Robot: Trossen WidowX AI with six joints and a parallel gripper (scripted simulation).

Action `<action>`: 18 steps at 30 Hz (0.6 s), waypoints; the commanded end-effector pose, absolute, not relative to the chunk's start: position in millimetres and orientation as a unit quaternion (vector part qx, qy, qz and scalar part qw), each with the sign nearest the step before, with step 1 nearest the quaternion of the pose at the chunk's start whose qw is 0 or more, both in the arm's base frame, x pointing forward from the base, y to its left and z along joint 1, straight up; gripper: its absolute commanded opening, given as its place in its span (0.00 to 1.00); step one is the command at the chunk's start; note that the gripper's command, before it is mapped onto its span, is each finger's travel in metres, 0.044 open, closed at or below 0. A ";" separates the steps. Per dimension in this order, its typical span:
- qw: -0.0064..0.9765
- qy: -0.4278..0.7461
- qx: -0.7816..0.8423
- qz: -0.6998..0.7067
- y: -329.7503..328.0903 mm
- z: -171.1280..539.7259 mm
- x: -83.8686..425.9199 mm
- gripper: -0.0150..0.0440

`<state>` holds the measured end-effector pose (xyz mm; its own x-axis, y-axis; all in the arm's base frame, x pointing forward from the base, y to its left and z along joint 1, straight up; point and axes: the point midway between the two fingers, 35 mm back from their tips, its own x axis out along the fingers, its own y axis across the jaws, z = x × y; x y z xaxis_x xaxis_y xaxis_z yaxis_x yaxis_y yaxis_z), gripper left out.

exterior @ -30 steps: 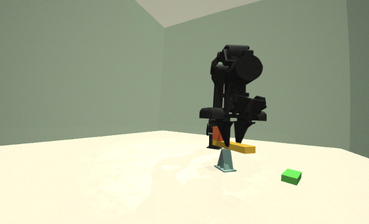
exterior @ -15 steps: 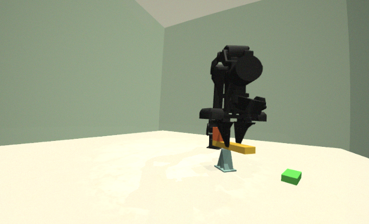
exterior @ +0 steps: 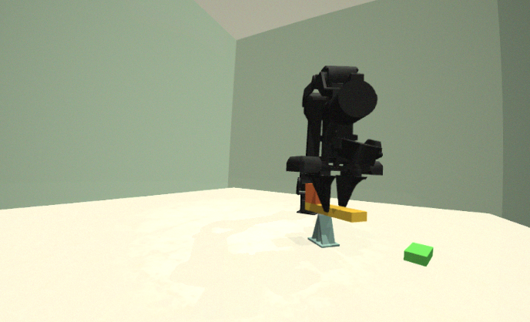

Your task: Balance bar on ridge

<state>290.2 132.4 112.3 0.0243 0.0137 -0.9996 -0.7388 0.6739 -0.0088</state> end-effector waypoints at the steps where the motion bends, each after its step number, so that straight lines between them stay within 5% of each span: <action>1: 0.658 0.637 -0.284 0.284 132.0 111.8 290.7 0.25; 18: 0.658 0.637 -0.284 0.284 131.9 110.3 290.5 0.25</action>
<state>290.1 132.1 111.0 0.0244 0.0129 -0.9996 -0.7386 0.6741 -0.0094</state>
